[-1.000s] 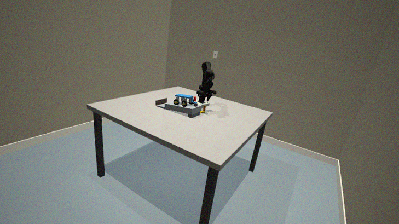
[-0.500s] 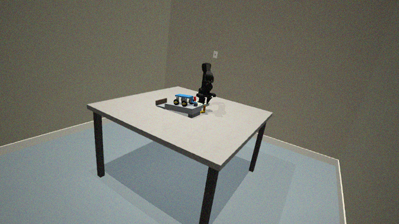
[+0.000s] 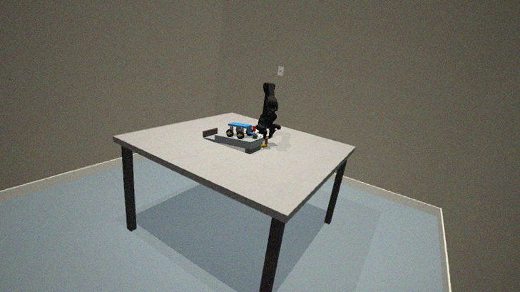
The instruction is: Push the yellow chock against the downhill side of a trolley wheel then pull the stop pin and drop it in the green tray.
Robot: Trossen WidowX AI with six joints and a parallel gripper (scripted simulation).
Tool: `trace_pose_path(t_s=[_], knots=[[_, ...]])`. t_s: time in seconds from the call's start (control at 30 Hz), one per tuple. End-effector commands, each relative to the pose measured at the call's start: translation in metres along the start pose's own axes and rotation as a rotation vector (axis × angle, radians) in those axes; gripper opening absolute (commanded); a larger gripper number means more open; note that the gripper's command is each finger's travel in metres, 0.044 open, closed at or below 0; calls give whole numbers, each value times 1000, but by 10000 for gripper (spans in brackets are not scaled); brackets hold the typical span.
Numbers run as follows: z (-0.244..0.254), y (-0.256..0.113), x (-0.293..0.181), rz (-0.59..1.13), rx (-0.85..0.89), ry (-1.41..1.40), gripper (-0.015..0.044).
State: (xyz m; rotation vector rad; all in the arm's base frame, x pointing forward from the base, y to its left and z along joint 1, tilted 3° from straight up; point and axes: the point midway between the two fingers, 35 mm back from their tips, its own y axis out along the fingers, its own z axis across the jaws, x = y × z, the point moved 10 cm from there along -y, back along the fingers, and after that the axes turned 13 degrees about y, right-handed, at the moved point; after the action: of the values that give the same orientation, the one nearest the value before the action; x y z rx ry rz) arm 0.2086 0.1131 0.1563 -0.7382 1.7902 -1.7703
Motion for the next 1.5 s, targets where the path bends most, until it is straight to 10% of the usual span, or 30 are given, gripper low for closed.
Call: trace_pose_path(t_s=[0.0, 0.97, 1.13, 1.47], knots=[[0, 8, 1, -14, -1, 6, 190], [0, 33, 1, -14, -1, 6, 190], [0, 30, 1, -4, -1, 0, 59], [0, 18, 0, -10, -1, 3, 0]])
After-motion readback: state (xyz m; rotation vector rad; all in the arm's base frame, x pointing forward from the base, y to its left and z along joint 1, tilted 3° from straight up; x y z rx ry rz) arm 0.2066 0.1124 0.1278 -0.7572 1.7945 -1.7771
